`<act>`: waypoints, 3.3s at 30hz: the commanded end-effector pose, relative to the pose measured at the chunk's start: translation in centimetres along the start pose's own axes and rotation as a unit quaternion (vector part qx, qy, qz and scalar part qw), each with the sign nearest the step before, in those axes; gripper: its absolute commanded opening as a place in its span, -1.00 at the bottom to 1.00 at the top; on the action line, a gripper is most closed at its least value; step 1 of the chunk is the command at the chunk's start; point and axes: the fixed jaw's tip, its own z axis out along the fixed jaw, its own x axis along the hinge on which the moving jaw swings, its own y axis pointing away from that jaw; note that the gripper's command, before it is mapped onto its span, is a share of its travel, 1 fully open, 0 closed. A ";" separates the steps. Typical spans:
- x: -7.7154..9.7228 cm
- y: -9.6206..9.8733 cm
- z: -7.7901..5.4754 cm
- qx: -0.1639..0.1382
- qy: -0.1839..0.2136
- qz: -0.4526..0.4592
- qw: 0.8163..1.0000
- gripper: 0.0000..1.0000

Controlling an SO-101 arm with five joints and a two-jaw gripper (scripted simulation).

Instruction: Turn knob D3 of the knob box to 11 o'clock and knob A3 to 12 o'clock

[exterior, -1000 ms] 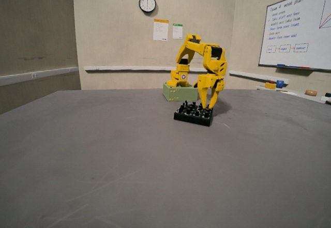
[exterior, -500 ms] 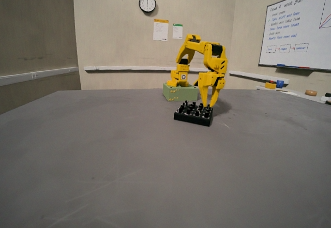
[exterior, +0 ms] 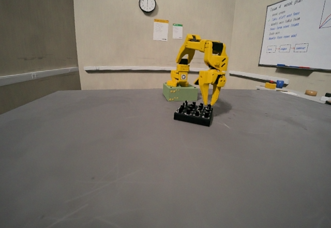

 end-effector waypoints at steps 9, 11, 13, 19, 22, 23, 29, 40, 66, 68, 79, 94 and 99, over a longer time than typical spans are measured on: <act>-0.2 0.0 0.2 0.000 -0.008 -0.002 1.000 -0.81; -0.2 0.0 0.2 0.000 -0.008 -0.002 1.000 -0.81; -0.3 0.0 0.3 0.000 -0.008 -0.002 1.000 -0.81; -0.4 0.0 0.5 0.000 -0.008 -0.002 1.000 -0.81; -0.4 0.0 0.5 0.000 -0.008 -0.002 1.000 -0.81; -0.4 0.0 0.5 0.000 -0.008 -0.002 1.000 -0.81; -0.4 0.0 0.6 0.000 -0.008 -0.002 1.000 -0.81; -0.4 0.0 1.7 0.000 -0.008 -0.002 1.000 -0.81; -0.6 0.0 3.2 0.000 -0.008 -0.002 1.000 -0.81; -0.7 0.0 3.4 0.000 -0.008 -0.002 1.000 -0.81; -0.8 0.0 3.5 0.000 -0.008 -0.002 1.000 -0.81; -0.6 0.0 3.3 0.000 -0.008 -0.002 1.000 -0.81; -0.6 0.0 3.3 0.000 -0.008 -0.002 1.000 -0.81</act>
